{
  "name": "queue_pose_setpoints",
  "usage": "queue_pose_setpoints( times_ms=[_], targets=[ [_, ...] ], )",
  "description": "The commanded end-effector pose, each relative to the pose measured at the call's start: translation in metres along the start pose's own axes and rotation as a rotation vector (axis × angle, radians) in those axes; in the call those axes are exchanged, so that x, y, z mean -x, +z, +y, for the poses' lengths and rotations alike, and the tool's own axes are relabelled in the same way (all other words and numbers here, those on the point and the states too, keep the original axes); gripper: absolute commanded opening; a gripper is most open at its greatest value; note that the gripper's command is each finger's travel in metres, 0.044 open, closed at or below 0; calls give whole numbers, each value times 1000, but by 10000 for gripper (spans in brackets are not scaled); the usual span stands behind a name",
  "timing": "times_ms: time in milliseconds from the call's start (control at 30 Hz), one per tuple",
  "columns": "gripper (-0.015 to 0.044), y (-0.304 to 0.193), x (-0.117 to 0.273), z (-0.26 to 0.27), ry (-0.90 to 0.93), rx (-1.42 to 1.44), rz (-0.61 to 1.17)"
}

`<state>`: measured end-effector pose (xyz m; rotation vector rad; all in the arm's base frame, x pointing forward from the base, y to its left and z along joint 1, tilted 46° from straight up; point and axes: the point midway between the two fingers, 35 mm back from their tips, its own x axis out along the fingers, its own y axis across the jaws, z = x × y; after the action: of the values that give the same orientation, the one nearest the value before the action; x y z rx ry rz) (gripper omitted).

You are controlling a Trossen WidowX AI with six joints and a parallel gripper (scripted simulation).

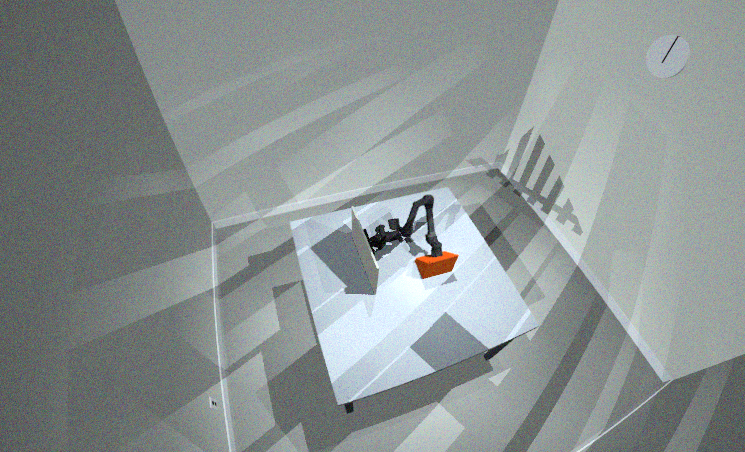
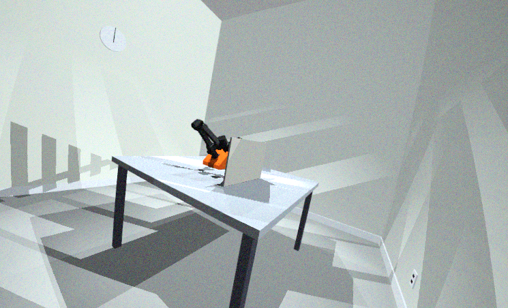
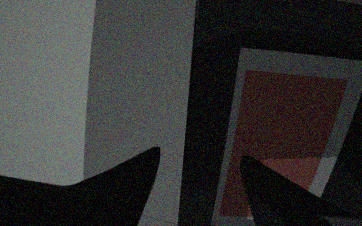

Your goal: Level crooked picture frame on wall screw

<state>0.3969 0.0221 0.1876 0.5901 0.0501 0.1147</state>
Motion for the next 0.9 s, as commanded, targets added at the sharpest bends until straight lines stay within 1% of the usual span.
queue_pose_setpoints(
  times_ms=[0,733,800,867],
  targets=[
    [260,1,-1,0,-1,-3,-4],
    [260,1,-1,0,-1,-3,-4],
    [208,1,-1,0,-1,-3,-4],
    [194,1,-1,0,-1,-3,-4]
  ],
)
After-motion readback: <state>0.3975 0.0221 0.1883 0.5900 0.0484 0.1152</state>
